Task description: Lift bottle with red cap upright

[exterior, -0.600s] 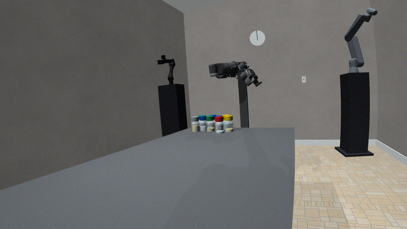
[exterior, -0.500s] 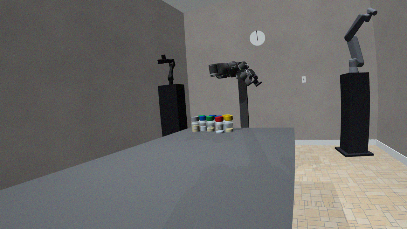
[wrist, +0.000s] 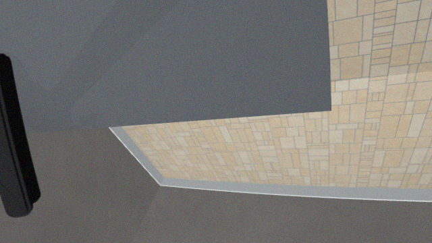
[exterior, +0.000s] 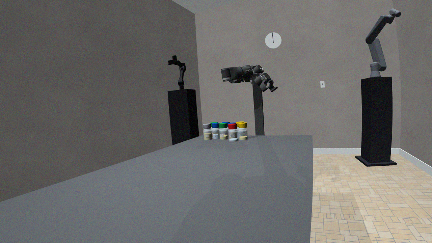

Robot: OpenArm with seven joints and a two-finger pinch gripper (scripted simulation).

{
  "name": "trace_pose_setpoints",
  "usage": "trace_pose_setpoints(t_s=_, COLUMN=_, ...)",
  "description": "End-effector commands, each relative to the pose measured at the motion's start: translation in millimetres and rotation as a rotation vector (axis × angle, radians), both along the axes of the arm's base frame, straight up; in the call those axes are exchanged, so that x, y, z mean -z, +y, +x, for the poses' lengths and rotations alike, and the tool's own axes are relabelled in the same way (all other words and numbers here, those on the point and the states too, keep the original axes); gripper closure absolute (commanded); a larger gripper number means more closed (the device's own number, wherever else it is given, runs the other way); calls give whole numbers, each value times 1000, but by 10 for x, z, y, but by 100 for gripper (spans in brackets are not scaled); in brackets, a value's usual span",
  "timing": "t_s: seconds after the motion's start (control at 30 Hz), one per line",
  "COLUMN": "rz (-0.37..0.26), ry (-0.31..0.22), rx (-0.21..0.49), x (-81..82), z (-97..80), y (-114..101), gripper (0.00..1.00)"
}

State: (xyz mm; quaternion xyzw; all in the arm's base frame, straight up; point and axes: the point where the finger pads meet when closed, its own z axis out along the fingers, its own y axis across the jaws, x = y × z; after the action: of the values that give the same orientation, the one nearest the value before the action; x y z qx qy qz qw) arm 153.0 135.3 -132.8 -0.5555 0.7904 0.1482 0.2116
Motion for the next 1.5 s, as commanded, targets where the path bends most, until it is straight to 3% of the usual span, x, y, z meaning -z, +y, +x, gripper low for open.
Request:
trace_pose_setpoints(t_s=0.0, rz=14, ry=37, rx=55, x=-17, z=67, y=-57, gripper=55)
trace_pose_setpoints(t_s=0.27, rz=70, ry=235, rx=324, x=-67, z=370, y=-389, gripper=55)
trace_pose_setpoints(t_s=0.5, rz=70, ry=235, rx=324, x=-67, z=370, y=-389, gripper=55)
trace_pose_setpoints(t_s=0.83, rz=125, ry=456, rx=651, x=-65, z=646, y=-929, gripper=55)
trace_pose_setpoints(t_s=1.07, rz=125, ry=456, rx=651, x=-65, z=646, y=-929, gripper=55)
trace_pose_setpoints(t_s=1.4, rz=164, ry=643, rx=966, x=-45, z=774, y=-1543, gripper=55)
trace_pose_setpoints(t_s=1.47, rz=164, ry=643, rx=966, x=-45, z=774, y=-1543, gripper=55)
